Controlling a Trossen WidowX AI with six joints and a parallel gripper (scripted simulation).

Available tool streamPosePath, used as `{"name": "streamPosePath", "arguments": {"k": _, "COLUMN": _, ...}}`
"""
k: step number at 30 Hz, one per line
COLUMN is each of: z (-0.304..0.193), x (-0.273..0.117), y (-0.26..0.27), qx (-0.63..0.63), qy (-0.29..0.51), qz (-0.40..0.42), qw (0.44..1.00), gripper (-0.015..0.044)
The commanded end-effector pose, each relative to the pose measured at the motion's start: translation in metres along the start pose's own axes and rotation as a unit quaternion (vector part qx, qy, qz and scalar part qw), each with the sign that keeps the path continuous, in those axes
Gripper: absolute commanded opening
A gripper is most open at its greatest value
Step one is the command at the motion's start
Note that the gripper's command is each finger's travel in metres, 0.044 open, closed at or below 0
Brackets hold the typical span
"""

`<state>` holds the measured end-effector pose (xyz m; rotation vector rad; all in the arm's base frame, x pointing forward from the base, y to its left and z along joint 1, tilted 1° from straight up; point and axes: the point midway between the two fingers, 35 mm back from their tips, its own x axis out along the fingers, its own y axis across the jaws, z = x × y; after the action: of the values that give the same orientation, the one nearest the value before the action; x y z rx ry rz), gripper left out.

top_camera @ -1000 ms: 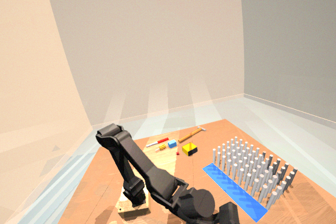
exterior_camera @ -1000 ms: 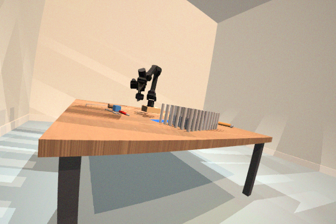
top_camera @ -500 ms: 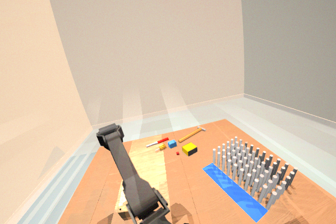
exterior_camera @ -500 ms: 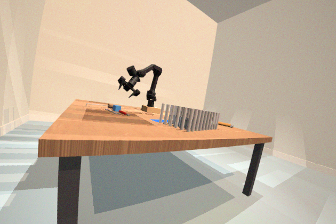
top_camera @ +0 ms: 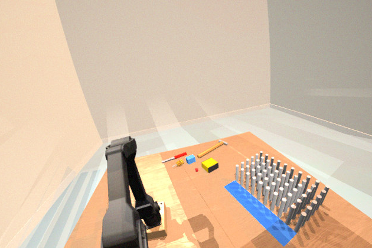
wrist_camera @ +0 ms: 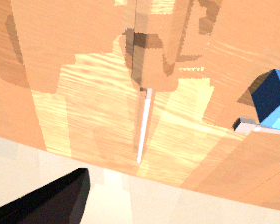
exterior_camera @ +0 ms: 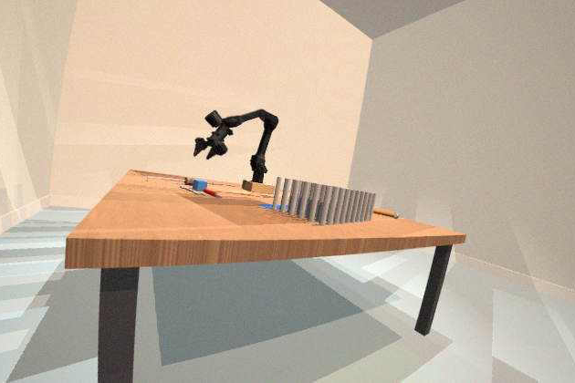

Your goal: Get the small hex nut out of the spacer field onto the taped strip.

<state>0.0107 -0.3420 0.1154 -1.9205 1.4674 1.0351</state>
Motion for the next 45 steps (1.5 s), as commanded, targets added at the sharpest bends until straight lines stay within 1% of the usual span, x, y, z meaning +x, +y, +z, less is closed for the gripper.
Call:
{"name": "streamPosePath", "arguments": {"k": 1, "z": 0.004, "x": -0.007, "y": 0.016, "qx": 0.081, "qy": -0.007, "qz": 0.017, "qw": 0.997, "gripper": 0.044}}
{"name": "streamPosePath", "arguments": {"k": 9, "z": 0.004, "x": -0.004, "y": 0.016, "qx": 0.081, "qy": -0.007, "qz": 0.017, "qw": 0.997, "gripper": 0.044}}
{"name": "streamPosePath", "arguments": {"k": 10, "z": 0.007, "x": 0.003, "y": 0.017, "qx": 0.081, "qy": -0.007, "qz": 0.017, "qw": 0.997, "gripper": 0.044}}
{"name": "streamPosePath", "arguments": {"k": 13, "z": 0.023, "x": 0.042, "y": 0.018, "qx": 0.081, "qy": -0.007, "qz": 0.017, "qw": 0.997, "gripper": 0.044}}
{"name": "streamPosePath", "arguments": {"k": 15, "z": 0.028, "x": 0.05, "y": 0.018, "qx": 0.08, "qy": -0.007, "qz": 0.017, "qw": 0.997, "gripper": 0.044}}
{"name": "streamPosePath", "arguments": {"k": 30, "z": 0.03, "x": 0.048, "y": 0.014, "qx": 0.081, "qy": -0.007, "qz": 0.017, "qw": 0.997, "gripper": 0.044}}
{"name": "streamPosePath", "arguments": {"k": 36, "z": 0.03, "x": 0.048, "y": 0.014, "qx": 0.081, "qy": -0.007, "qz": 0.017, "qw": 0.997, "gripper": 0.0282}}
{"name": "streamPosePath", "arguments": {"k": 45, "z": 0.03, "x": 0.048, "y": 0.014, "qx": 0.081, "qy": -0.007, "qz": 0.017, "qw": 0.997, "gripper": 0.028}}
